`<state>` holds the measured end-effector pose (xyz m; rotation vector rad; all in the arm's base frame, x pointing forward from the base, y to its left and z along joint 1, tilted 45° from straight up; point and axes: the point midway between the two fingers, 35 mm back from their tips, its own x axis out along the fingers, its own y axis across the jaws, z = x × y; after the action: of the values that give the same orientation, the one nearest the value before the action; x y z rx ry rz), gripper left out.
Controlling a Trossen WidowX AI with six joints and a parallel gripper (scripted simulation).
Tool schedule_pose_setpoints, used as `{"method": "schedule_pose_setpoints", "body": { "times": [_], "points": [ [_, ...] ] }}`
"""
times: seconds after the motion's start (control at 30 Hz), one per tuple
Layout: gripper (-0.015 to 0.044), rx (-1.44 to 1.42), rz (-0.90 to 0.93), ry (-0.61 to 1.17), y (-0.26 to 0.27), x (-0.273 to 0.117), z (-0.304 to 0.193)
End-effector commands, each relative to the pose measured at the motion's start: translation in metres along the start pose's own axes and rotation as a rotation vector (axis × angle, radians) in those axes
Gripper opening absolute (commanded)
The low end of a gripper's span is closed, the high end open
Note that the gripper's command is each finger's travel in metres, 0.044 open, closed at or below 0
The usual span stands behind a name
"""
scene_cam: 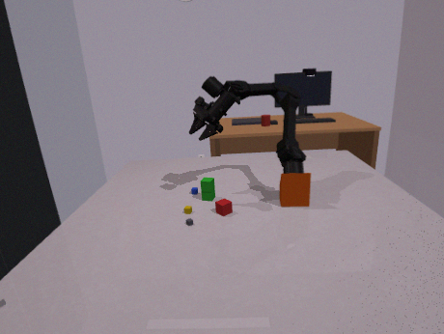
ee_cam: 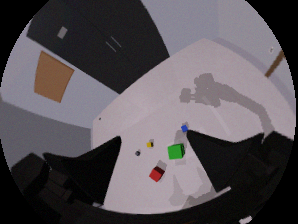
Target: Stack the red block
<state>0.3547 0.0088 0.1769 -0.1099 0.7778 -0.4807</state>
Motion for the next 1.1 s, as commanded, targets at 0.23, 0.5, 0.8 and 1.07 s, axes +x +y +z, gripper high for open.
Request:
{"method": "schedule_pose_setpoints", "body": {
  "times": [0.23, 0.5, 0.8, 1.07],
  "points": [
    [0.044, 0.173, -0.141, 0.293, 0.034, 0.037, -0.079],
    [0.044, 0.272, -0.307, 0.424, 0.047, 0.051, -0.129],
    [0.044, 0.359, -0.534, 0.492, 0.053, 0.058, -0.179],
    [0.044, 0.387, -0.628, 0.496, 0.051, 0.059, -0.195]
  ]
}}
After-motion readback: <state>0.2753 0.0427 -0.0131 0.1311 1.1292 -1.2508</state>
